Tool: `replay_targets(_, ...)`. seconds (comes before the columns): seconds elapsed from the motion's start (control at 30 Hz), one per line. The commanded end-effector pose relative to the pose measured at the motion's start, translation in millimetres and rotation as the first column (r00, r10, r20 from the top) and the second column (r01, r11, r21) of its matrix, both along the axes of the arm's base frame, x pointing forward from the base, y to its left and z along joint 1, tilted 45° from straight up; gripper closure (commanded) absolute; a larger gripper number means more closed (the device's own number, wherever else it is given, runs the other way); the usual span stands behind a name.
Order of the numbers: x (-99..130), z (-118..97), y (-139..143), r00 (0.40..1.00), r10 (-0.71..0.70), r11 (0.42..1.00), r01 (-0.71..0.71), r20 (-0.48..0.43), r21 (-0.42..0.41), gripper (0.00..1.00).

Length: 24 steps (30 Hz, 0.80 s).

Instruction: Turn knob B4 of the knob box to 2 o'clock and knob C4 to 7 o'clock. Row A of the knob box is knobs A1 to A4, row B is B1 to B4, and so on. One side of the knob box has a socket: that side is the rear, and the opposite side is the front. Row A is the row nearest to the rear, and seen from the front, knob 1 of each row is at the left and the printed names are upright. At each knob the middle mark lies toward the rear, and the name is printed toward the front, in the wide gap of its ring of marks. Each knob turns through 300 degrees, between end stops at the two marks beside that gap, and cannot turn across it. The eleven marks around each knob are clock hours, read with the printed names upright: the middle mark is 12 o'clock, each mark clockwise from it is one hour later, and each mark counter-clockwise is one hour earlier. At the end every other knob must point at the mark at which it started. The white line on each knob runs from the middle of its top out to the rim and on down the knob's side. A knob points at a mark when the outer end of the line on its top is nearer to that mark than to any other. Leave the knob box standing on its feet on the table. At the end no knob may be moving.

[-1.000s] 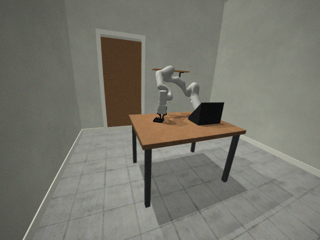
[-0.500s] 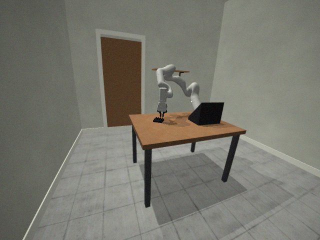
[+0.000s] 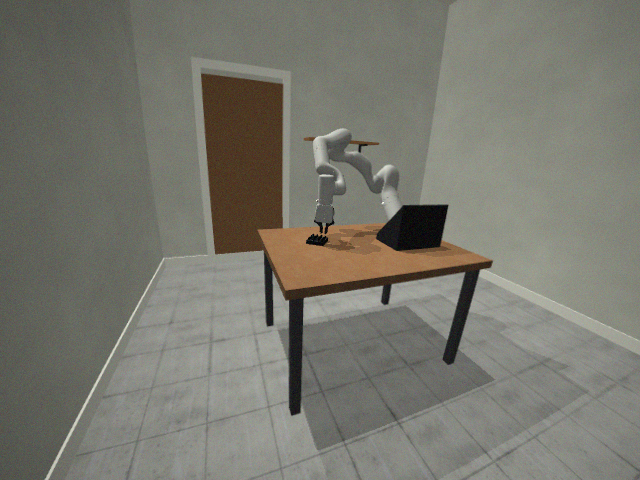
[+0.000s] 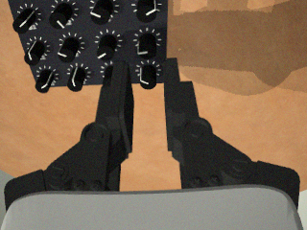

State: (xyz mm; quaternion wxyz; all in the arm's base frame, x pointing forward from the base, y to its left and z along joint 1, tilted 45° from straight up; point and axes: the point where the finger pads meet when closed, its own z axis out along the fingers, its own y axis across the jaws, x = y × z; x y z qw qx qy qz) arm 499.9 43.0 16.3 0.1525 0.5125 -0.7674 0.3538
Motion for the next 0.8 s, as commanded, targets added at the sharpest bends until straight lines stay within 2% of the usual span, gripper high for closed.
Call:
replay_targets(0.0, 0.6, 0.4, 0.7, 1.0, 0.0, 1.0, 0.0, 0.002, 0.001, 0.81)
replay_targets(0.23, 0.6, 0.6, 0.8, 0.999, -0.023, 1.0, 0.023, 0.025, 0.005, 0.81)
replay_targets(0.4, 0.5, 1.2, 1.4, 0.989, -0.106, 0.994, 0.104, 0.105, 0.026, 0.81)
replay_targets(0.63, 0.4, 2.6, 2.7, 0.919, -0.286, 0.958, 0.271, 0.271, 0.092, 0.81)
replay_targets(0.7, 0.4, 2.6, 2.7, 0.919, -0.286, 0.958, 0.271, 0.271, 0.092, 0.81)
replay_targets(0.77, 0.4, 3.2, 3.3, 0.865, -0.367, 0.93, 0.342, 0.341, 0.133, 0.81)
